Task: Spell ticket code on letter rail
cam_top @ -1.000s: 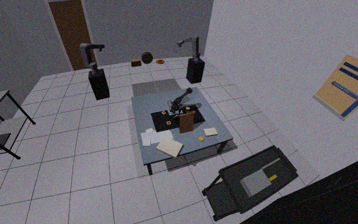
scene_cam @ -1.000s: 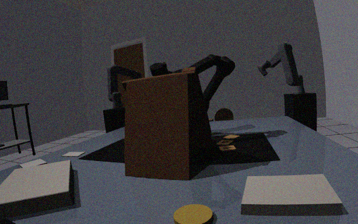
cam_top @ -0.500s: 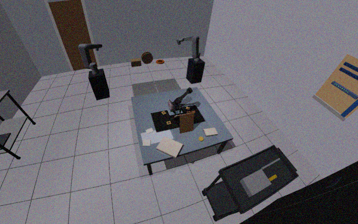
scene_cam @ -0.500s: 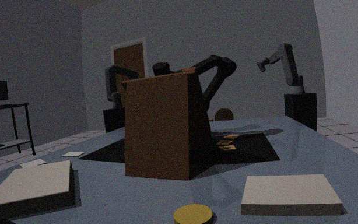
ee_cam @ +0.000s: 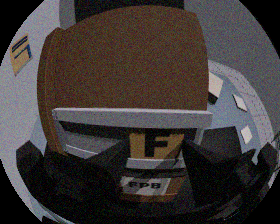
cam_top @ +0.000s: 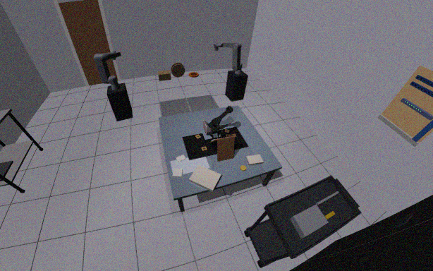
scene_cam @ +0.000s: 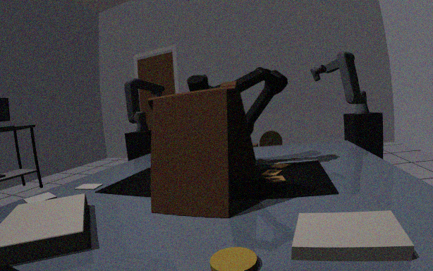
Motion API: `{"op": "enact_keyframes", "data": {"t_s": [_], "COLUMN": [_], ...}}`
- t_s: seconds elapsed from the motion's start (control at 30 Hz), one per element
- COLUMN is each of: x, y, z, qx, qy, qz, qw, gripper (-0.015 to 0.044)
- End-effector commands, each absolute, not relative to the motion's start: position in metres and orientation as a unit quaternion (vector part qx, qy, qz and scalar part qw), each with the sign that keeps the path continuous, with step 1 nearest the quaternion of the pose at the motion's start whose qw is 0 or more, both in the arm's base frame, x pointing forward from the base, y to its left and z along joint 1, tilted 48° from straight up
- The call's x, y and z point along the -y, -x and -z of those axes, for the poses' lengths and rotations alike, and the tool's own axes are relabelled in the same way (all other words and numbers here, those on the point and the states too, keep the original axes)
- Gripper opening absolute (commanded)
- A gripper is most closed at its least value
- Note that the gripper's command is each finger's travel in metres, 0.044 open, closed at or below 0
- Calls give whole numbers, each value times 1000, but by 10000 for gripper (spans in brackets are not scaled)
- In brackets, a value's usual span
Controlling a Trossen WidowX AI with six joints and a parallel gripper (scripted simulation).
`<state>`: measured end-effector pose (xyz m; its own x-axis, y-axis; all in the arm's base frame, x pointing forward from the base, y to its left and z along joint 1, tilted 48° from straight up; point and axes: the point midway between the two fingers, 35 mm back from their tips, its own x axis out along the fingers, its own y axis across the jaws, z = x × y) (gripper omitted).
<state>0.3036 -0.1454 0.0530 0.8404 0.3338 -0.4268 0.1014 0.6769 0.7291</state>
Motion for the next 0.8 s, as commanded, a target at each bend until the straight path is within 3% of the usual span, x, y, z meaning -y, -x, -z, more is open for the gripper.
{"op": "enact_keyframes", "data": {"t_s": [0.0, 0.77], "x": [144, 135], "y": [-304, -305], "z": [-55, -64], "qx": [-275, -275], "qy": [-398, -398], "qz": [-64, -64], "qw": [873, 873], "gripper": [0, 0]}}
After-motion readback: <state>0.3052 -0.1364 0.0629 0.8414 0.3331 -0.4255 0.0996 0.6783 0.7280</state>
